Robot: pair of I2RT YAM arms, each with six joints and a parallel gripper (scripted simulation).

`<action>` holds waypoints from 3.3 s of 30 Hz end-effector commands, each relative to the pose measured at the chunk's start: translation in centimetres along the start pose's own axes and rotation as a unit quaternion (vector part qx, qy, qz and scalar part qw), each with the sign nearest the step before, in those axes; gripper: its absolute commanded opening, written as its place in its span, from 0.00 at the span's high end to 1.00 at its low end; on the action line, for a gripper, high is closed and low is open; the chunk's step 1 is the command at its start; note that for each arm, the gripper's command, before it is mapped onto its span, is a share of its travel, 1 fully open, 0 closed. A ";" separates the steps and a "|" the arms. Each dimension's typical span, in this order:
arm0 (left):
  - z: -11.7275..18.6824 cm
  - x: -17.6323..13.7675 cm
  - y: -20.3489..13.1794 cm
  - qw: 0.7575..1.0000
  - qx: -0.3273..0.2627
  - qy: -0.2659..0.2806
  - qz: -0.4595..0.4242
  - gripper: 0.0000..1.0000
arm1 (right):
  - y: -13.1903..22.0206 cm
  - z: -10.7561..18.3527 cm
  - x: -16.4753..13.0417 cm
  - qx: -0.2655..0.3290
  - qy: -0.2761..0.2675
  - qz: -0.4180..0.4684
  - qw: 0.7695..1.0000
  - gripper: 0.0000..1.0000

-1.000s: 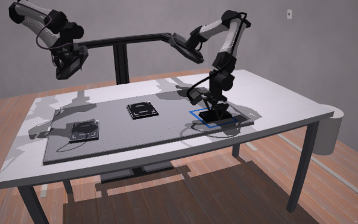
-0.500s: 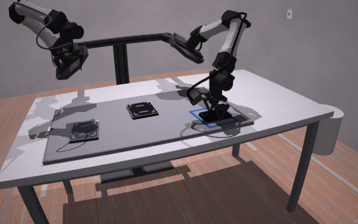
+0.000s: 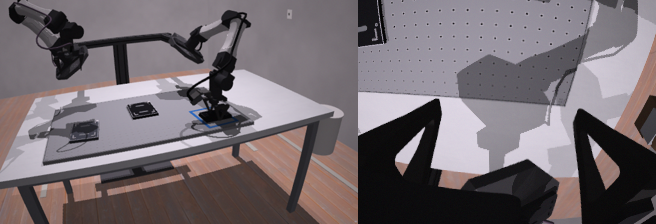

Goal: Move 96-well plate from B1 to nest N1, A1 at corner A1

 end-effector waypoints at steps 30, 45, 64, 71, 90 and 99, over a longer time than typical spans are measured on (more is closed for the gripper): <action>0.5 -0.9 1.4 1.000 0.008 -0.007 0.012 0.00 | 0.0 0.2 0.0 0.001 0.000 -0.004 1.000 0.00; 0.5 -0.9 1.4 1.000 0.008 -0.007 0.012 0.00 | 0.0 0.2 0.0 0.001 0.000 -0.004 1.000 0.00; 2.5 0.4 0.4 1.000 0.011 -0.014 -0.003 0.00 | 0.0 0.2 0.0 0.001 0.000 -0.004 1.000 0.00; 2.9 0.4 0.3 1.000 0.011 -0.012 -0.003 0.00 | 0.0 0.2 0.0 0.001 0.000 -0.004 1.000 0.00; 5.8 0.2 0.1 1.000 0.013 -0.007 -0.003 0.00 | 0.0 0.2 0.0 0.001 0.000 -0.004 1.000 0.00; 8.2 0.1 0.0 1.000 0.013 -0.007 -0.003 0.00 | 0.0 0.2 0.0 0.001 0.000 -0.004 1.000 0.00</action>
Point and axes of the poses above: on each arm, the point where the finger pads meet when closed, its own z axis back along the fingers, its own y axis across the jaws, x = y × z, the point moved 7 cm from there along z, back along the fingers, and after that the axes turned 14 degrees about z, right-handed, at the moved point
